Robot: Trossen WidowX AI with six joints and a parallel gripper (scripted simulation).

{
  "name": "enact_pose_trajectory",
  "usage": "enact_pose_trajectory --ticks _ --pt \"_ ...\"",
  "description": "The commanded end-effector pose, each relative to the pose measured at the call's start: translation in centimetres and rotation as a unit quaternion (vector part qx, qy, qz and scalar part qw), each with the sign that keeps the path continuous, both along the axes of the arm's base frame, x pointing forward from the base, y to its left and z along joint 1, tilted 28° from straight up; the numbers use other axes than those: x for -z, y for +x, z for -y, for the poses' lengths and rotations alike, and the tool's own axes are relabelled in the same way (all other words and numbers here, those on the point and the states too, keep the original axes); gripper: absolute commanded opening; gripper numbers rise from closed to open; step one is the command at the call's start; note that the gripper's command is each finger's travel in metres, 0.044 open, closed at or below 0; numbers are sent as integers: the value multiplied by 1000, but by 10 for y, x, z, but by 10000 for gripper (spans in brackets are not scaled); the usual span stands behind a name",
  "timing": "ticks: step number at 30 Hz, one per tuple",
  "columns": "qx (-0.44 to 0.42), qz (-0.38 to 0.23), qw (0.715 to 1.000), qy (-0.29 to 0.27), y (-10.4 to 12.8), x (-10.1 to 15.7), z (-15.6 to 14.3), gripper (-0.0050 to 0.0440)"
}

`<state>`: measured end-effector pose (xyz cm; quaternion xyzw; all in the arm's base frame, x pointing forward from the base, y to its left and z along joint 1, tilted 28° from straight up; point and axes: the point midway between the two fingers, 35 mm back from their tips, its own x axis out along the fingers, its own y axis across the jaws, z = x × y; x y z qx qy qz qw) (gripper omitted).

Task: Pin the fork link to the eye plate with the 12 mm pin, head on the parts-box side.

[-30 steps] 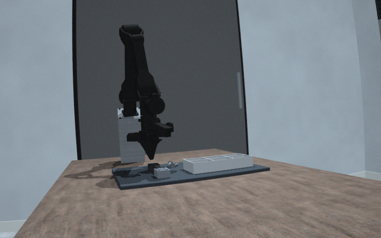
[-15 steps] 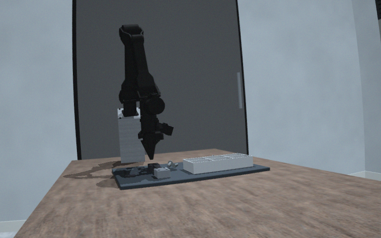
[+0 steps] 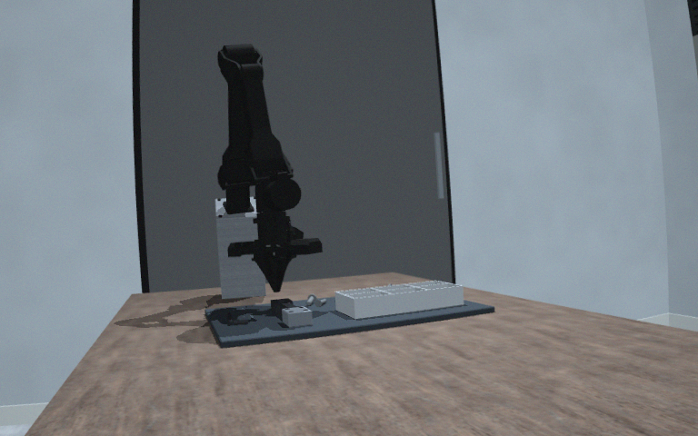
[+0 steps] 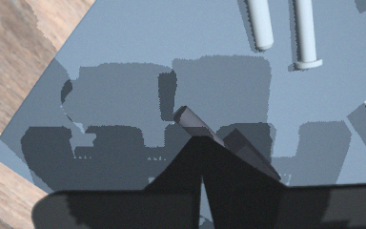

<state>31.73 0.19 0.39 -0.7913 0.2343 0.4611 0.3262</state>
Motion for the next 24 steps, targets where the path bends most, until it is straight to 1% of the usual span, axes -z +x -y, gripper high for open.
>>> enact_pose_trajectory --ticks 1,5,9,11,13,14,24 --pt "-98 -10 994 -55 -5 3 1 0" --pt "-200 -18 974 -108 -8 4 1 0" --pt "-299 -26 940 -160 -12 6 0 0" --pt "-299 -26 940 -160 -12 6 0 0" --pt "-328 -29 928 -175 -14 7 0 0" --pt "-332 -29 926 -177 -15 8 0 0" --pt "-332 -29 926 -177 -20 10 0 0"
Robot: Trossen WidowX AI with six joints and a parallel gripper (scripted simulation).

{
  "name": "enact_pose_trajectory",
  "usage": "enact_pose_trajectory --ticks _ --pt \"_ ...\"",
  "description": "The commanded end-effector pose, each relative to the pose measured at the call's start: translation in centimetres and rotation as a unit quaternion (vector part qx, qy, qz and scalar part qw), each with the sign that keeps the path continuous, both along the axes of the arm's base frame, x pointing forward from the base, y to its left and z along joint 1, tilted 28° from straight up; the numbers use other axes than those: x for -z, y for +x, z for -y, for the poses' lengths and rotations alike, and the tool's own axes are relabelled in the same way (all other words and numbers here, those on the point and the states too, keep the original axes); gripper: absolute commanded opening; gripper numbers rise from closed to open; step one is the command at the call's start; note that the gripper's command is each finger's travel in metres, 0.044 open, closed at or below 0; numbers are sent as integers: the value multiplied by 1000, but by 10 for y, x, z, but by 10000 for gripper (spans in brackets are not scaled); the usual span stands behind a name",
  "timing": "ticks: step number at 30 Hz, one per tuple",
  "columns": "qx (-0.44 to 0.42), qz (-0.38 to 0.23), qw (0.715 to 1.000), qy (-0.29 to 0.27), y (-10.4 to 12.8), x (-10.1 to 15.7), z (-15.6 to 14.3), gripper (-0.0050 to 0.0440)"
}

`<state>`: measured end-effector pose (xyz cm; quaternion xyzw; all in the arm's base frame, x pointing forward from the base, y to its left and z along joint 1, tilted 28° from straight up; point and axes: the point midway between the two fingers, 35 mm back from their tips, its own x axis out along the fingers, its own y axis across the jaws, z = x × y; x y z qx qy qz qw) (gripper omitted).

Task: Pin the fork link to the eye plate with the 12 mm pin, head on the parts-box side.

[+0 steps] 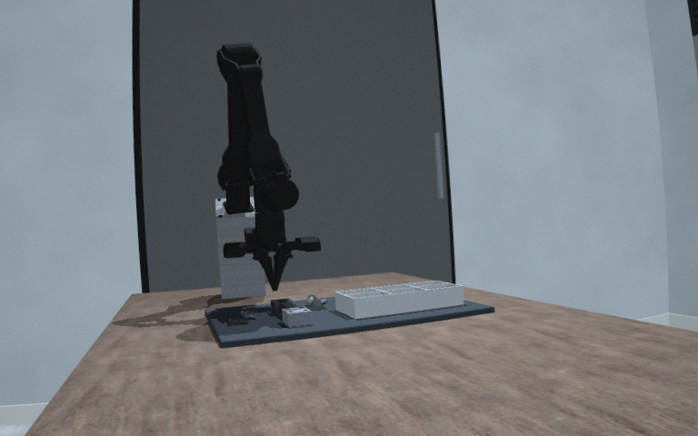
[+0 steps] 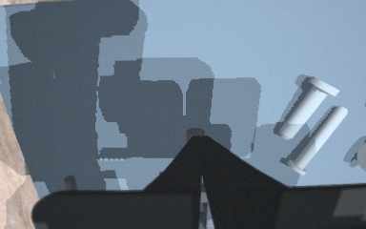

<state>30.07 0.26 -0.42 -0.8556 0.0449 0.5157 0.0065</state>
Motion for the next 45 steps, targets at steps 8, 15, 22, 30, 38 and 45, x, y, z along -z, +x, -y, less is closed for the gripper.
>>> enact_pose_trajectory --ticks 8,15,22,30,38,45 --pt "-2 -1 1000 -4 -7 3 1 0" --pt "-2 -1 1000 -4 -10 5 0 0" --pt "-2 -1 1000 -4 -10 5 0 0" --pt "-2 -1 1000 -4 -2 19 1 0" --pt "-2 -1 1000 -4 3 31 3 0" --pt "-2 -1 1000 -4 3 28 3 0"
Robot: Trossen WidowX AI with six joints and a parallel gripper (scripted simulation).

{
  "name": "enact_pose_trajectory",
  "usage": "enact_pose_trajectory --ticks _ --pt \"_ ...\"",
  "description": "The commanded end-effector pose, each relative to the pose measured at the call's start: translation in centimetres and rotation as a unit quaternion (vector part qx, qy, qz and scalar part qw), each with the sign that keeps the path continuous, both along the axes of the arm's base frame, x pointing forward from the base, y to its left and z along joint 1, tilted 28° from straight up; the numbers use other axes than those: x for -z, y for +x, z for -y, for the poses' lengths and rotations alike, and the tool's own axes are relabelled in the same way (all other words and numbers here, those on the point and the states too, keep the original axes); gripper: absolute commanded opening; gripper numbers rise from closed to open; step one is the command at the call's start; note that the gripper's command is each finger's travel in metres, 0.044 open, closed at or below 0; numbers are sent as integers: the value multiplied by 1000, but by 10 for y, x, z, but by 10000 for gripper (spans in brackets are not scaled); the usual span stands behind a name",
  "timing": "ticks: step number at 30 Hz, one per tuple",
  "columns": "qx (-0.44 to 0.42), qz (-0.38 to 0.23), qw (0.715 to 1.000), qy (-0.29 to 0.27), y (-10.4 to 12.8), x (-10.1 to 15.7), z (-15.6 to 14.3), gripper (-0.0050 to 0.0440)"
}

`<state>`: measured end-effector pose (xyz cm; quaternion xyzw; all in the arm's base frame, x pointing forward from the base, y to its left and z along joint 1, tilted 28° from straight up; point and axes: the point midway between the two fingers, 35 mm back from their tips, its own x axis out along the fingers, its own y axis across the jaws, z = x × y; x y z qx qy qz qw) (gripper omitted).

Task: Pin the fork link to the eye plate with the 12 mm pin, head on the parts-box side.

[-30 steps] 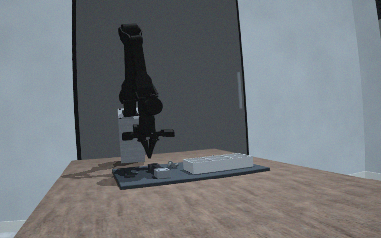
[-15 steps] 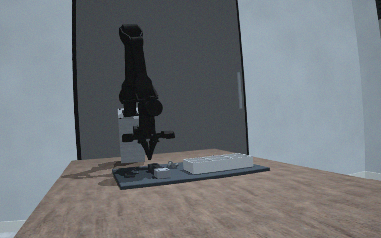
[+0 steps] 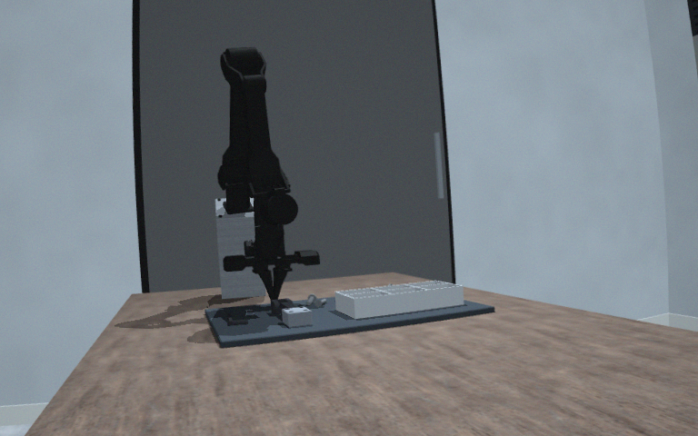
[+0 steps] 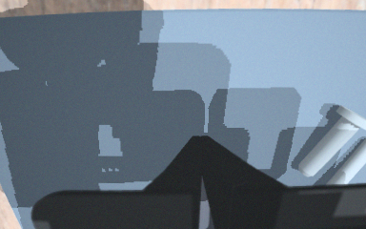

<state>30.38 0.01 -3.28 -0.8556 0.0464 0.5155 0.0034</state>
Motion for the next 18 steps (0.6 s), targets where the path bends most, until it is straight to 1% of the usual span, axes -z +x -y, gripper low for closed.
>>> enact_pose_trajectory --ticks 1,18 --pt "-1 -1 1000 0 1 -1 0 0" --pt "-1 -1 1000 0 6 -3 0 0"
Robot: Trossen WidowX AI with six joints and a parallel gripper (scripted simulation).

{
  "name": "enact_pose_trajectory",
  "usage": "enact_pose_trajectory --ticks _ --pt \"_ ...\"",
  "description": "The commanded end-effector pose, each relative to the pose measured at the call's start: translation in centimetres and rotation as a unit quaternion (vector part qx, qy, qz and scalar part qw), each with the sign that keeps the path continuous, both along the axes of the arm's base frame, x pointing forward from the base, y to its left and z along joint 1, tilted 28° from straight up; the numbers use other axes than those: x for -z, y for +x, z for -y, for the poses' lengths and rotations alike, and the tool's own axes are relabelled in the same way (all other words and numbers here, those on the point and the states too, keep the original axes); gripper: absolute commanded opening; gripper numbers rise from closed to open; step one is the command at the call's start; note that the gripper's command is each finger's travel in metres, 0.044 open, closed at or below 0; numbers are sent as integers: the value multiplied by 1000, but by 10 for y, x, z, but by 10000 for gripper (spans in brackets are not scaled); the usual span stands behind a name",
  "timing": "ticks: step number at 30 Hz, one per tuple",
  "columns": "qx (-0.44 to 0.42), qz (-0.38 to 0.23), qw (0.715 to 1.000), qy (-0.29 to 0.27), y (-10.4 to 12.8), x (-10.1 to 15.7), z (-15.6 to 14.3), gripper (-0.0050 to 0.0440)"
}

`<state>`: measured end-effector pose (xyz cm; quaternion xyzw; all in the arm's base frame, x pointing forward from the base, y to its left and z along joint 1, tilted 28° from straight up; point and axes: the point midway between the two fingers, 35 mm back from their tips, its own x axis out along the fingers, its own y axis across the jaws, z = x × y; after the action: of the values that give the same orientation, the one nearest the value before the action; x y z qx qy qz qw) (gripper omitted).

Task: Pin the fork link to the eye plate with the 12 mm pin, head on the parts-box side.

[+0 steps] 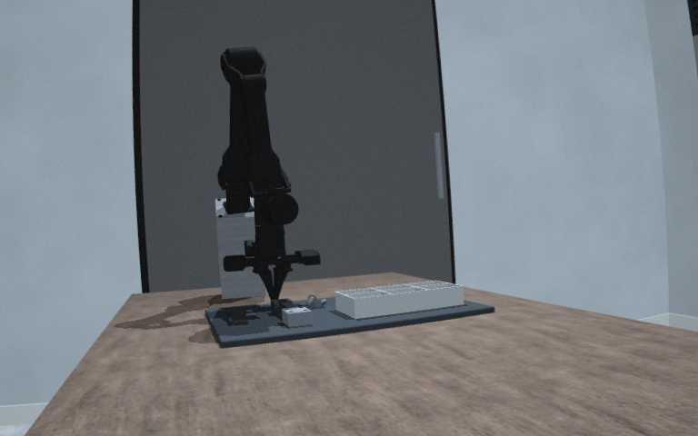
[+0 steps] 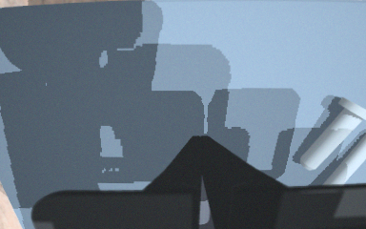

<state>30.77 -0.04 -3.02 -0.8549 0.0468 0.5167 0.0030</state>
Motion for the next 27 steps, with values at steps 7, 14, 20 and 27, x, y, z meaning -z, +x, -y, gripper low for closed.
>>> enact_pose_trajectory --ticks 7,14,20,27 --pt "-1 0 1000 0 4 -2 0 0" --pt "-1 0 1000 0 6 -2 0 0" --pt "-1 0 1000 0 8 -3 0 0" --pt "-1 0 1000 0 10 -4 0 0"
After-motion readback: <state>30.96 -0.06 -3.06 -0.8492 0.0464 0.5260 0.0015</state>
